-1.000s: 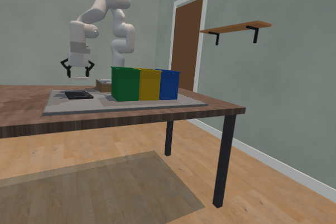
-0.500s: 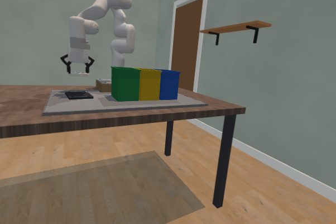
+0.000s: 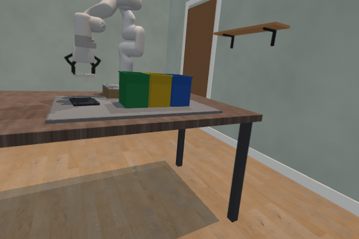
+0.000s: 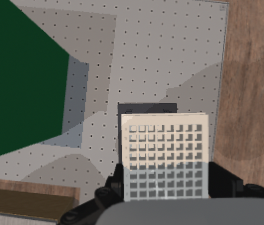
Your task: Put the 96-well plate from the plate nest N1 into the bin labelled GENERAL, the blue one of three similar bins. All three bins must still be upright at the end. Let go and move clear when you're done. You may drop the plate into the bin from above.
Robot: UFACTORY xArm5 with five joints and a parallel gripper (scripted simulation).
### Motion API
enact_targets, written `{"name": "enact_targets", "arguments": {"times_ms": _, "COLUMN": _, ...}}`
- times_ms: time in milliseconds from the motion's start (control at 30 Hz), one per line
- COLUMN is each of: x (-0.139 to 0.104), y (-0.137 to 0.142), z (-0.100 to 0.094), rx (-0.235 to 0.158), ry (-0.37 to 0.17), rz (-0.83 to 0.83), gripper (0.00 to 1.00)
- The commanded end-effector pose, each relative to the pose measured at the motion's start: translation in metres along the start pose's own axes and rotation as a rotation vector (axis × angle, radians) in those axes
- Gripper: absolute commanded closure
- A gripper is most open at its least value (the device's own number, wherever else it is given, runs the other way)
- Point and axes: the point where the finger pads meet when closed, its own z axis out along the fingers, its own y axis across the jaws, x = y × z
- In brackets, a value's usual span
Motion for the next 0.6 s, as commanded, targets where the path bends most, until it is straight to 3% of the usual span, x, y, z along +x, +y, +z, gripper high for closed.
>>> {"name": "enact_targets", "arguments": {"times_ms": 0, "x": 0.001, "y": 0.001, "z": -0.008, "rx": -0.004, "ry": 0.003, "rz": 0.000, "gripper": 1.00}}
{"name": "enact_targets", "arguments": {"times_ms": 567, "x": 0.001, "y": 0.001, "z": -0.033, "rx": -0.004, "ry": 0.003, "rz": 0.000, "gripper": 1.00}}
